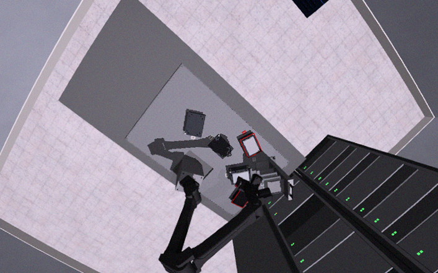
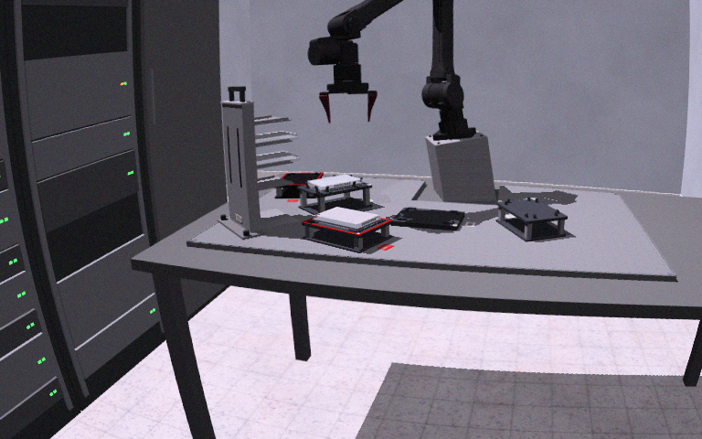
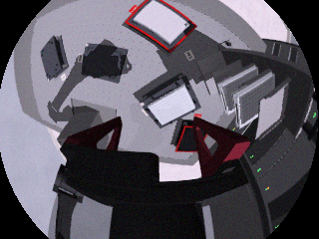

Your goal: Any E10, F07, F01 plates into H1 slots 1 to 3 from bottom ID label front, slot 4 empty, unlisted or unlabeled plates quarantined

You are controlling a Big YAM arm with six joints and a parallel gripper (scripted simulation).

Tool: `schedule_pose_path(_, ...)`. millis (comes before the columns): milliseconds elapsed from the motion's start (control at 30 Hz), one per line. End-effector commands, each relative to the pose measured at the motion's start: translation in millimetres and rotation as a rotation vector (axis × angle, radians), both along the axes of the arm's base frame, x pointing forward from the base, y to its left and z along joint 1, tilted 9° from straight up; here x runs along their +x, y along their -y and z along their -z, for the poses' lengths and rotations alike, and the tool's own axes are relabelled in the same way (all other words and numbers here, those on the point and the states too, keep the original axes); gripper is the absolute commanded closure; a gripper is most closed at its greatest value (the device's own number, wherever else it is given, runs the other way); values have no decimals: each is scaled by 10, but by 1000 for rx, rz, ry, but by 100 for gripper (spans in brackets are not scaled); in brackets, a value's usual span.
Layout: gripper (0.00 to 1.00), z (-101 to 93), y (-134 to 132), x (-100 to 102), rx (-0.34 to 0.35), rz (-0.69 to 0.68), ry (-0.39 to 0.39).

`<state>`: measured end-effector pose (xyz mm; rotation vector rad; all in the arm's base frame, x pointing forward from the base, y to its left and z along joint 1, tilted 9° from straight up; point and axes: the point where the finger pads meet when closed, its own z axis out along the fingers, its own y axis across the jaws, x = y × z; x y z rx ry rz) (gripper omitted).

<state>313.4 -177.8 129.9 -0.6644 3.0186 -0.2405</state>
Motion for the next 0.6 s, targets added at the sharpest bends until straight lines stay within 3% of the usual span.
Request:
schedule_pose_path(0, 0, -110, 106, -41, -6, 111, 50)
schedule_pose_path(300, 0, -137, 309, -162, 5, 272, 75)
schedule_pose_path(567, 0, -362, 651, -154, 0, 454, 146)
